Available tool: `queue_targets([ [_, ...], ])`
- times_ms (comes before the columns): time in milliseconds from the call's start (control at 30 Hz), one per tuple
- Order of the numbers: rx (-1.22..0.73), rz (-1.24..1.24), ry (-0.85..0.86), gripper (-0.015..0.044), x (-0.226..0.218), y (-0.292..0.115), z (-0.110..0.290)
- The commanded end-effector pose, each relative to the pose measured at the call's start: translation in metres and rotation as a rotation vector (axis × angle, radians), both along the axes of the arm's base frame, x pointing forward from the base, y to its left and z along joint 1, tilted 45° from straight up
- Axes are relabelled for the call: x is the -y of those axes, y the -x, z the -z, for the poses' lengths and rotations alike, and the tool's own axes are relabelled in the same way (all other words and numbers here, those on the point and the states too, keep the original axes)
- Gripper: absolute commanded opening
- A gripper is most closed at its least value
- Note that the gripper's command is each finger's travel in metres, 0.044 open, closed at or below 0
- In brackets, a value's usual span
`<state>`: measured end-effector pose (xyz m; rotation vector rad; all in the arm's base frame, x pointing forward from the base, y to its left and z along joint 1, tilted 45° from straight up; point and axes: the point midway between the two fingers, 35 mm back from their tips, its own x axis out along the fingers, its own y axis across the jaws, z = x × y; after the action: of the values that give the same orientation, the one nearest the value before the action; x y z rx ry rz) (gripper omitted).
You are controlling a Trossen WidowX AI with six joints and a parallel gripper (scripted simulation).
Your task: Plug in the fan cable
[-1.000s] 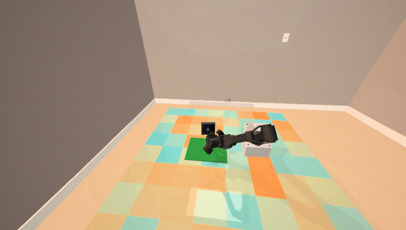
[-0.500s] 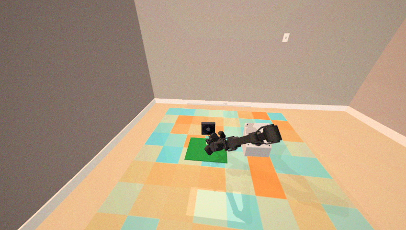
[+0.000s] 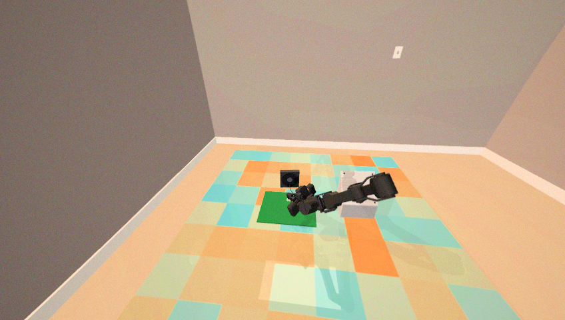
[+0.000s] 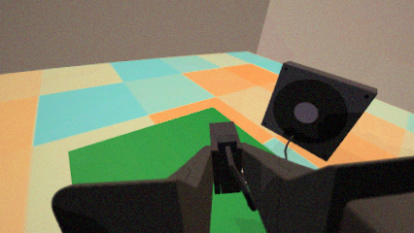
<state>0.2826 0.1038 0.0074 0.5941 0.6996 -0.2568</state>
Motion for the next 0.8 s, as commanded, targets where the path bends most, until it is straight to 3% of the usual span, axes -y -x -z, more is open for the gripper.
queue_targets([
  [0, 0.049, 0.028, -0.020, 0.0000, 0.002, 0.003, -0.006],
  [500, 0.200, 0.112, -0.101, 0.0000, 0.005, 0.015, -0.022],
  [767, 0.180, 0.098, -0.089, 0.0000, 0.007, 0.012, -0.023],
])
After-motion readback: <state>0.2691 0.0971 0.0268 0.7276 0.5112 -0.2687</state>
